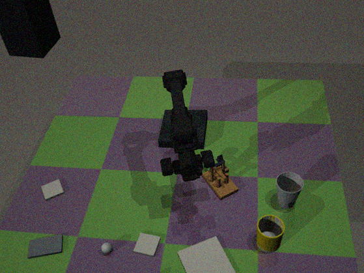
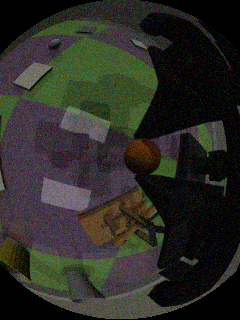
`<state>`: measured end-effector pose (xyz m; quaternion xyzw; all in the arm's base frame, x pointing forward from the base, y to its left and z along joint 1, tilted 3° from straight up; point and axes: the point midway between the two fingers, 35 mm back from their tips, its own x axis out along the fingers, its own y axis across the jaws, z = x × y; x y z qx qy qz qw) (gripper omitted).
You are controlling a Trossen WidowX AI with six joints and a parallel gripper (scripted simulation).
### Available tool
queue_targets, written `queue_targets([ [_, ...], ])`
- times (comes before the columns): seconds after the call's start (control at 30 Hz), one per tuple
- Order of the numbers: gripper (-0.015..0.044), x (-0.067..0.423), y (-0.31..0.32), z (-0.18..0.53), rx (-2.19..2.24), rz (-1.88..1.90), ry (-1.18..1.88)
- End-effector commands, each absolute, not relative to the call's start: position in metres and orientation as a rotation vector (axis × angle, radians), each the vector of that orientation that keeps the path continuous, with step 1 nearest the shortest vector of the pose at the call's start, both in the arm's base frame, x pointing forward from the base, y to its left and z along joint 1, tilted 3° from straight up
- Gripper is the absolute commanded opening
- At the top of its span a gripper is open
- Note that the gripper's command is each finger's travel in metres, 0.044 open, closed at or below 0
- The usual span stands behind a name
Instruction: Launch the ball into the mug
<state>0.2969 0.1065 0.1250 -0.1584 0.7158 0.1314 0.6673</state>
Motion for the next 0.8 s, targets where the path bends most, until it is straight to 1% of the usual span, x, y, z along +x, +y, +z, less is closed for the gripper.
queue_targets([
  [0.0, 0.0000, 0.277, 0.116, 0.120, -0.400, 0.317, 1.642],
  [0.37, 0.0000, 0.213, 0.140, 0.105, -0.550, 0.396, 1.714],
  [0.77, 0.0000, 0.150, 0.145, 0.090, -0.720, 0.455, 1.770],
])
